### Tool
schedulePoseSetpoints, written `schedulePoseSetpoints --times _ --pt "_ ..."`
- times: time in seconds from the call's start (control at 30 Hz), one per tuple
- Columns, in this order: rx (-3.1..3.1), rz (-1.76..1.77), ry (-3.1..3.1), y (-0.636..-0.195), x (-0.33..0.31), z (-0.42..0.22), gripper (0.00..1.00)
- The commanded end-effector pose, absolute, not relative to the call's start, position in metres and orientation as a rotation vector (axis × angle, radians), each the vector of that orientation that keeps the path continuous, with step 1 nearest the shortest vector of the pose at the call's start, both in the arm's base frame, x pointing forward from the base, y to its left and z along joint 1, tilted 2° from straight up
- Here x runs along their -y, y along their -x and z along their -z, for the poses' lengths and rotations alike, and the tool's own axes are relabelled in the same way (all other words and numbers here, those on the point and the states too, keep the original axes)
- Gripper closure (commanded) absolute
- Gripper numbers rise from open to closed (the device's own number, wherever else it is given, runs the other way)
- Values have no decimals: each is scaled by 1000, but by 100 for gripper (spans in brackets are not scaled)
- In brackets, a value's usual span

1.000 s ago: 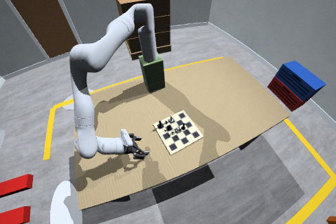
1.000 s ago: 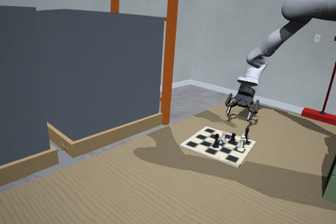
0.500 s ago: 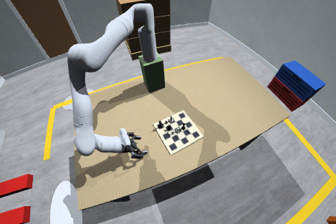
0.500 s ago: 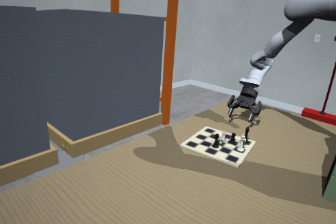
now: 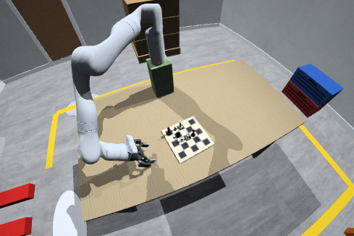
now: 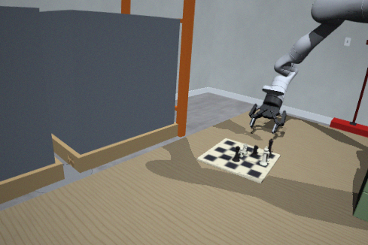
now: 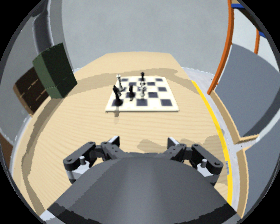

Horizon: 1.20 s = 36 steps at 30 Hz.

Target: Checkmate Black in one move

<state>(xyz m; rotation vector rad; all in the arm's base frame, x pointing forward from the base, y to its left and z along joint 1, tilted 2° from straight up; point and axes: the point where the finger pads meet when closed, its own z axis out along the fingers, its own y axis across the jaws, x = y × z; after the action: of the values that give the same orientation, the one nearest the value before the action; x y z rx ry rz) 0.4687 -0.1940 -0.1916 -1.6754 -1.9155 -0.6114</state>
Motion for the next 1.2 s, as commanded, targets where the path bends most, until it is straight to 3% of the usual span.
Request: schedulePoseSetpoints --times 0.0,1.17 --pt "1917 612 1676 -470 195 191 0" --pt "1920 613 1676 -469 194 175 0"
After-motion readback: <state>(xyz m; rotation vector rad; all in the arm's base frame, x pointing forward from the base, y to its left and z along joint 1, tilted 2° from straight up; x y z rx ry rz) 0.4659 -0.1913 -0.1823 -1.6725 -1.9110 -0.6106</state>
